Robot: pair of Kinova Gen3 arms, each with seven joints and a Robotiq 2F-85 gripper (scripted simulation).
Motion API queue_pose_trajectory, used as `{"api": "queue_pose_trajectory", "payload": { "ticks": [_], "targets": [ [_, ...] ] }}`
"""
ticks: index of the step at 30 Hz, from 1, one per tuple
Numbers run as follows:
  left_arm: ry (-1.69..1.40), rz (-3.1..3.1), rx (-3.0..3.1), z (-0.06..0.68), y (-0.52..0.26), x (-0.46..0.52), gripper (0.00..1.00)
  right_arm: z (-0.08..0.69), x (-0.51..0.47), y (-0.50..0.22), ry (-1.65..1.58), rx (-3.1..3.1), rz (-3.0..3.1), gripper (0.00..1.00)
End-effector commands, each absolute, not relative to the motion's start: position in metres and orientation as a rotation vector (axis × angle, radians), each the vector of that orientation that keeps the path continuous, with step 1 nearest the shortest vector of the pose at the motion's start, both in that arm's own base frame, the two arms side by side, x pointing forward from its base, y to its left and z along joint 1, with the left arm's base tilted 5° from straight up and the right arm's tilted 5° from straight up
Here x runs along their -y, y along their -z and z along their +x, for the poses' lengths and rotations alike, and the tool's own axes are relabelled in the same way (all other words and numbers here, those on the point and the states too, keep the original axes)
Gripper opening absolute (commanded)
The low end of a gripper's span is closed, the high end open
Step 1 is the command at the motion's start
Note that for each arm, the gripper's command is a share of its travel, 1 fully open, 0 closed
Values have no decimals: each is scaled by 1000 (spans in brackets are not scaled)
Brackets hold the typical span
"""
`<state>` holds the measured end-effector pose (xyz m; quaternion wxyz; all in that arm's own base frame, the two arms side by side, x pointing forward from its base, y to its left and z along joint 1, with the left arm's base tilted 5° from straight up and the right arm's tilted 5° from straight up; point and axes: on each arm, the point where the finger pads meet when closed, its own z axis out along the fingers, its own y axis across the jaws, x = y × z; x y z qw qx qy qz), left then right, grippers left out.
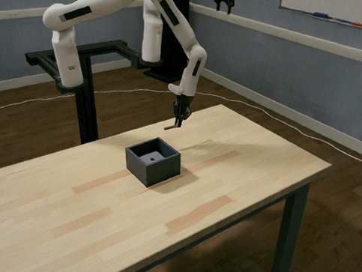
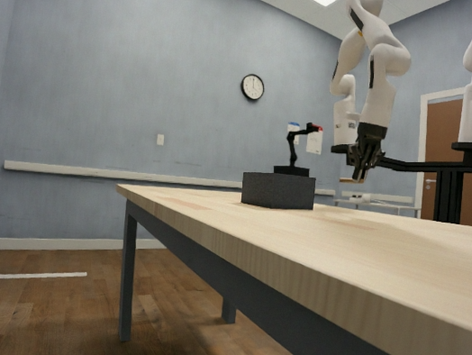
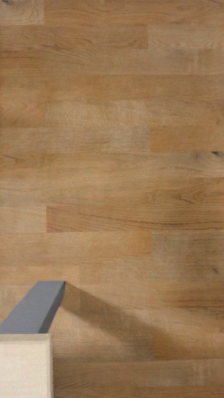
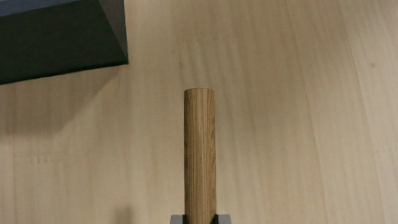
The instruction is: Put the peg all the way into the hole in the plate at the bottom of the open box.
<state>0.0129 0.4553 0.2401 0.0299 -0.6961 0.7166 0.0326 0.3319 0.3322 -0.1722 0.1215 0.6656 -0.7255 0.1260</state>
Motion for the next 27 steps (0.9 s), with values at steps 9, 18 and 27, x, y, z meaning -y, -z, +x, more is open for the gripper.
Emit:
{"api": "queue_pose_trajectory", "payload": {
  "ticks": [9, 18, 27],
  "targets": [
    [-103, -2145, -2208, 13, -241, -456, 1000, 332, -333, 165, -368, 2120, 1944, 99],
    [-103, -2145, -2208, 13, -241, -456, 1000, 332, -333, 165, -366, 2130, 1933, 99],
    [-103, -2145, -2208, 13, -241, -456, 1000, 332, -333, 165, -356, 2215, 1830, 99]
  ]
}}
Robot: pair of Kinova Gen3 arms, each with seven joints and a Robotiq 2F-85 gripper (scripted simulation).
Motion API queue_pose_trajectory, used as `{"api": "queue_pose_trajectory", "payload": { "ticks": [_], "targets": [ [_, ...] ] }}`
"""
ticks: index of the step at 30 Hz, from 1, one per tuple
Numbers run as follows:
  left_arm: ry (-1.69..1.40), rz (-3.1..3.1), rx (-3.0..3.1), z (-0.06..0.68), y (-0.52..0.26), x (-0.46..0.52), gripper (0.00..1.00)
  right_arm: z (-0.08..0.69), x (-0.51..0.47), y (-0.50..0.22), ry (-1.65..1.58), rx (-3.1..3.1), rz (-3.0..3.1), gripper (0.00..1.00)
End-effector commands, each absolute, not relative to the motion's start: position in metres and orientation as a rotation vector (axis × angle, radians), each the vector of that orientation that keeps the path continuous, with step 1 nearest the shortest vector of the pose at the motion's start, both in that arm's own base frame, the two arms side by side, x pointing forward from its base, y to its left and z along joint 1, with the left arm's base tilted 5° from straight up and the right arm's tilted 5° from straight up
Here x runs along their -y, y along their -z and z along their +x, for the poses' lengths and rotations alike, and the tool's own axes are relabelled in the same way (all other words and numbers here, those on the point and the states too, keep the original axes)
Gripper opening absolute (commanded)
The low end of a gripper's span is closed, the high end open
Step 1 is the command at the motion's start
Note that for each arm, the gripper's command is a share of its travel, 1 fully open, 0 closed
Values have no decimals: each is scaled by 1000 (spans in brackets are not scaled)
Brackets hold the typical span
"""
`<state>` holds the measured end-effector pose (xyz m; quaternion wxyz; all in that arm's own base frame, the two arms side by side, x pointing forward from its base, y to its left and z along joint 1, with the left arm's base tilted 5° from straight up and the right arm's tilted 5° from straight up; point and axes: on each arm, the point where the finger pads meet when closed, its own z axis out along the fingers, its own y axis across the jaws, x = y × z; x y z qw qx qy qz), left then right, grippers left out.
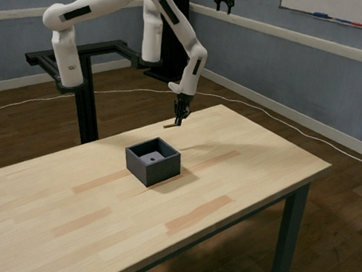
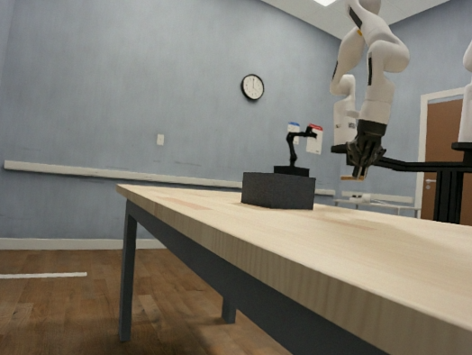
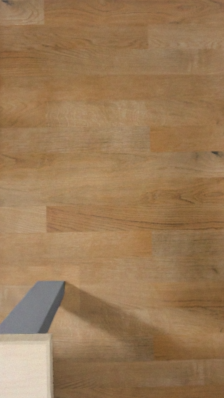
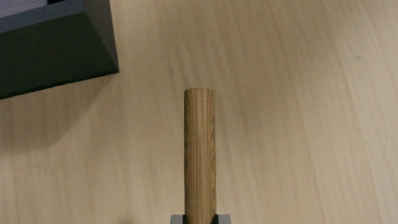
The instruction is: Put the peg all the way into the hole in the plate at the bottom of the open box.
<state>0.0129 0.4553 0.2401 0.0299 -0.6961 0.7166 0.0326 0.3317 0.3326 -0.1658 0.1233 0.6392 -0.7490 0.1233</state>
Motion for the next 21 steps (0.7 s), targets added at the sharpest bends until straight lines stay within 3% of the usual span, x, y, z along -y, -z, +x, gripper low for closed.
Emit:
{"api": "queue_pose_trajectory", "payload": {
  "ticks": [1, 21],
  "targets": [
    [-103, -2145, -2208, 13, -241, -456, 1000, 332, -333, 165, -354, 2230, 1810, 99],
    [-103, -2145, -2208, 13, -241, -456, 1000, 332, -333, 165, -288, 2596, 1214, 99]
  ]
}}
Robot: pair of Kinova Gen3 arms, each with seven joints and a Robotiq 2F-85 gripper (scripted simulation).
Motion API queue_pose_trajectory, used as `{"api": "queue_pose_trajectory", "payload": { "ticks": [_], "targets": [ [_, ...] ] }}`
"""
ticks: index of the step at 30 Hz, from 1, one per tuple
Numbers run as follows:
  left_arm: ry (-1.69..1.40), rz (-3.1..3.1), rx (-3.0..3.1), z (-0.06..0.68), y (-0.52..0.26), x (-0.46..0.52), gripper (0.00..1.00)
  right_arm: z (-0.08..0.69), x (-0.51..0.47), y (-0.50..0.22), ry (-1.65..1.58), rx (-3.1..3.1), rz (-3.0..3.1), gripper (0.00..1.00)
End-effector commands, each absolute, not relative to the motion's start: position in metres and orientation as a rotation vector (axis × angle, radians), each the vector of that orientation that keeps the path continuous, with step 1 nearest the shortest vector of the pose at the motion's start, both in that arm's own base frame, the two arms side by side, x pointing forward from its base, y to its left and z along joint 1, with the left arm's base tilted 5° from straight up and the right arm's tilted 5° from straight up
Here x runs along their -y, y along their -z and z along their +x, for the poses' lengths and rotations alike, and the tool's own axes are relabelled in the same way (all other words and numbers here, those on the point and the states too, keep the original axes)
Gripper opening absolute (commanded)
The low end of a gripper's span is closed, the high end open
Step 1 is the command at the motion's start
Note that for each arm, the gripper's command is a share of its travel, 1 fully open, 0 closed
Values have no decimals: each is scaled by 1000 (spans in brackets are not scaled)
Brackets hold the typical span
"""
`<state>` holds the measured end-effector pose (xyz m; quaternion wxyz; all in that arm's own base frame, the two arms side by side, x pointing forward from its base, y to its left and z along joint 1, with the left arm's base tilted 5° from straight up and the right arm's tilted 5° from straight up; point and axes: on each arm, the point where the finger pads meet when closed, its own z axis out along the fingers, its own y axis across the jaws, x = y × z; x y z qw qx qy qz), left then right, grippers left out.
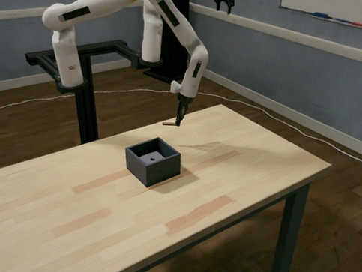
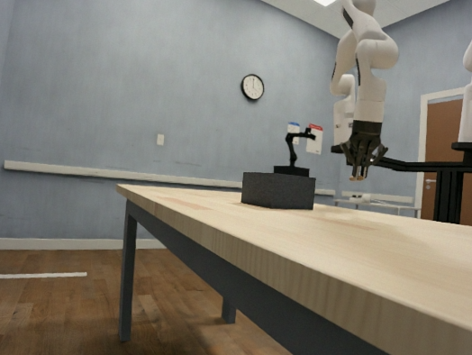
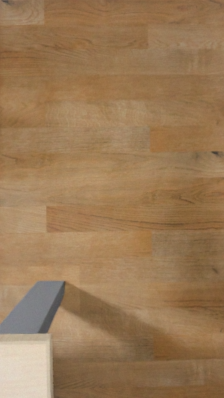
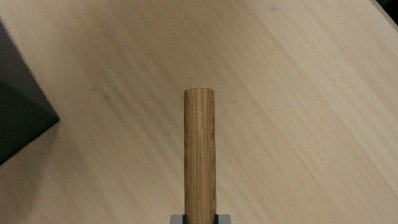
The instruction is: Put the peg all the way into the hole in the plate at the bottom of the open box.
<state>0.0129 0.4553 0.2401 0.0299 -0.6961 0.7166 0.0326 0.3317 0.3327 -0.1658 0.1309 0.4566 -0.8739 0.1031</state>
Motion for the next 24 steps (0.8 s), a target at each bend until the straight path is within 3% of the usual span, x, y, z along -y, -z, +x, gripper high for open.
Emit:
{"api": "queue_pose_trajectory", "payload": {
  "ticks": [1, 24],
  "targets": [
    [-103, -2145, -2208, 13, -241, -456, 1000, 332, -333, 165, -283, 2615, 1173, 99],
    [-103, -2145, -2208, 13, -241, -456, 1000, 332, -333, 165, -201, 2829, 515, 99]
  ]
}}
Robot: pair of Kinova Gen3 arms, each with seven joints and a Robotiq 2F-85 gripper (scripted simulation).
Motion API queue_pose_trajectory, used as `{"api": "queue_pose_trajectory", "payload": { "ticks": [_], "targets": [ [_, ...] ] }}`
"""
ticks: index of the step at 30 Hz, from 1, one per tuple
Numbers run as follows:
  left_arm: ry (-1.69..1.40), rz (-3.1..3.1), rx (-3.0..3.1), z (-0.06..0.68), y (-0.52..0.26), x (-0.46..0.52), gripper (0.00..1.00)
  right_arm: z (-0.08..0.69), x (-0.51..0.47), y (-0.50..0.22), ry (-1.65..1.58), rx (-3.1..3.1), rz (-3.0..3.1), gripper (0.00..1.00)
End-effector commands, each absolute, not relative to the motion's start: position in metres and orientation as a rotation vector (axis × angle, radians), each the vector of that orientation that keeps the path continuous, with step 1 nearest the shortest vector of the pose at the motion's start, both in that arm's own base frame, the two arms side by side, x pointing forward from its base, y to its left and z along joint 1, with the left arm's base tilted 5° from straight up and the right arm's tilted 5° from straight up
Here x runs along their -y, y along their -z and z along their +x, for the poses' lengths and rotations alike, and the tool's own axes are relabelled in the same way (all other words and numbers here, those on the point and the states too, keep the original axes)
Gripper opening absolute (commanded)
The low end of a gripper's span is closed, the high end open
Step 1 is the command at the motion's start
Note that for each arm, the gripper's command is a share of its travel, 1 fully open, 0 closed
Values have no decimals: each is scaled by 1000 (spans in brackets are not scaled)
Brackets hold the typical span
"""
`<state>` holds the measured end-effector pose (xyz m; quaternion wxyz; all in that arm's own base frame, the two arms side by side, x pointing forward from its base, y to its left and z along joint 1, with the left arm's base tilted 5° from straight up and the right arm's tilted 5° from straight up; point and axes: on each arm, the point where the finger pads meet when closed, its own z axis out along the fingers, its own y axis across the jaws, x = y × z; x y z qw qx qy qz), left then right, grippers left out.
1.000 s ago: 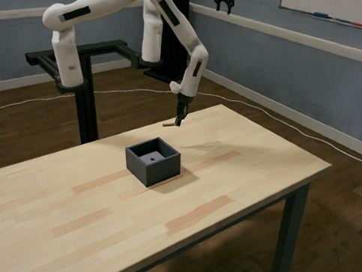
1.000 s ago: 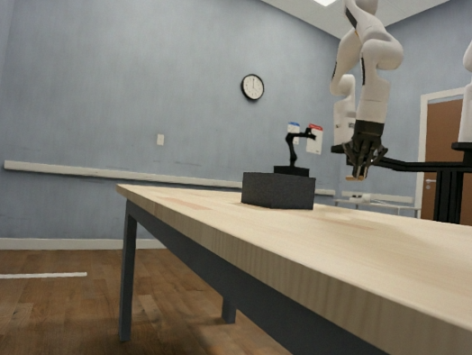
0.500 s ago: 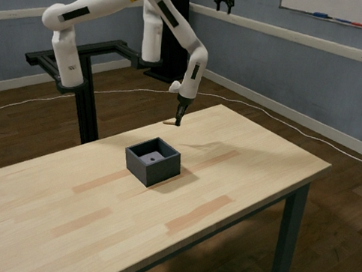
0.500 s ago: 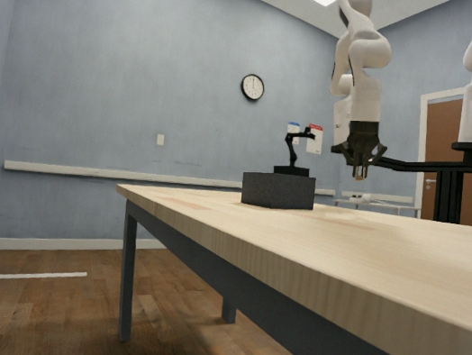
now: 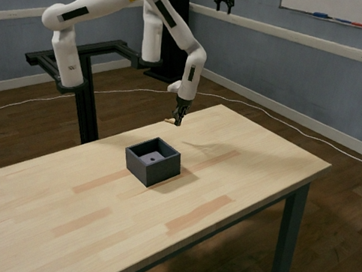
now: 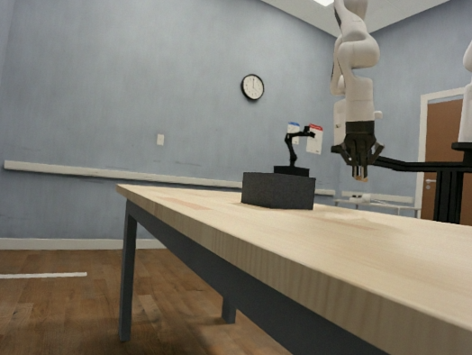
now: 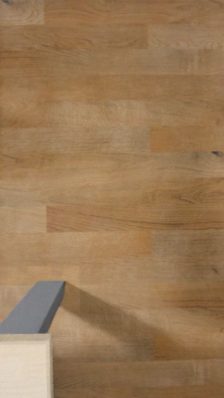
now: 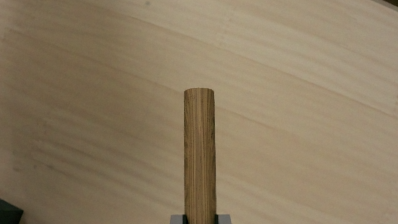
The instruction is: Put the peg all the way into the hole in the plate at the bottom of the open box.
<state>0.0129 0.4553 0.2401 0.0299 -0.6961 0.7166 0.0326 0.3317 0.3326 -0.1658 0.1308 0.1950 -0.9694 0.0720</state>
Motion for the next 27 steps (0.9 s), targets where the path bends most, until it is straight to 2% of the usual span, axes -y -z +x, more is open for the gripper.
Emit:
{"api": "queue_pose_trajectory", "payload": {
  "ticks": [1, 27],
  "targets": [
    [-103, -2145, -2208, 13, -241, -456, 1000, 332, -333, 165, -198, 2833, 495, 99],
    [-103, -2145, -2208, 13, -241, -456, 1000, 332, -333, 165, -185, 2852, 395, 99]
  ]
}}
